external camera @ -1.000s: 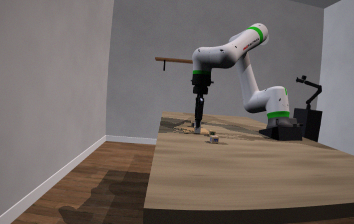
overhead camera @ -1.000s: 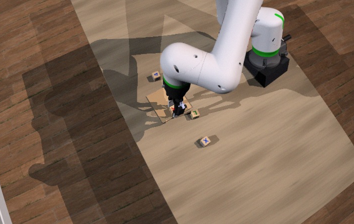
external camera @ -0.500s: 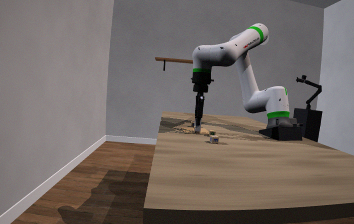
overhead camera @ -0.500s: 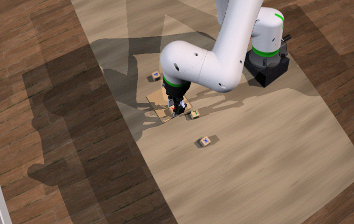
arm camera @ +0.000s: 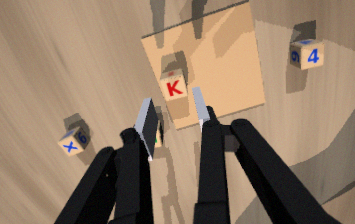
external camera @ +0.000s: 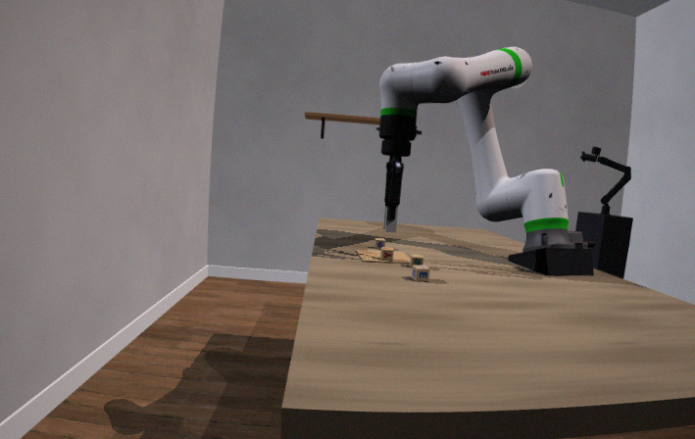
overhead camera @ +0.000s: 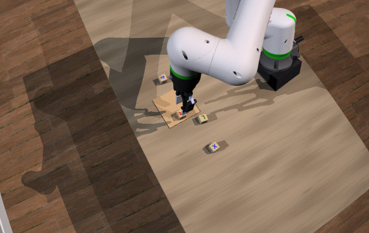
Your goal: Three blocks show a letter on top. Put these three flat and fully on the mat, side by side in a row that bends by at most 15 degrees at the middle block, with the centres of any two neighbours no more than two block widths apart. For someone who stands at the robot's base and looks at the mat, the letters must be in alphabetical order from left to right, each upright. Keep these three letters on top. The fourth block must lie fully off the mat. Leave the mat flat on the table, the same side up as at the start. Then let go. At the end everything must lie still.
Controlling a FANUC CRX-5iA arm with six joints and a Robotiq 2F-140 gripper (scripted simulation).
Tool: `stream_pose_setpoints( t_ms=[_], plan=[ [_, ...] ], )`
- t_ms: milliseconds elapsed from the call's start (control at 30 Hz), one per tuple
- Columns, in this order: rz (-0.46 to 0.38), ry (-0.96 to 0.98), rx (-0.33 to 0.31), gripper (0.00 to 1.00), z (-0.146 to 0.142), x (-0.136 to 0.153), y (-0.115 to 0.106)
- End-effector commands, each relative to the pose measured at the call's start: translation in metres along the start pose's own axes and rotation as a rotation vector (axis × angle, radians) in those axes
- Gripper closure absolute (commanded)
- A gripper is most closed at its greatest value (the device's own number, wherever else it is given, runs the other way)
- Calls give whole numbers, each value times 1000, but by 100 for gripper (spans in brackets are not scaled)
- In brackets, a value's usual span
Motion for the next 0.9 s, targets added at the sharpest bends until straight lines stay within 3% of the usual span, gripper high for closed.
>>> stream_pose_setpoints(
  t_ms=[0, 233, 267, 867],
  plan=[
    [0, 0, 0, 72, 0, 0, -7],
    [0, 0, 0, 72, 0, 0, -15],
    [0, 0, 0, 0, 0, 0, -15],
    [0, 0, 0, 0, 0, 0, -15]
  ],
)
Point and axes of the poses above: the point where the finger pads meet when closed, its own y axis out along the fingers, its own z axis across the jaws, x = y × z, the point moved 4 cm from there along -y, back along the fingers, and after that the axes turned 1 degree about y, right-handed, at the moved point
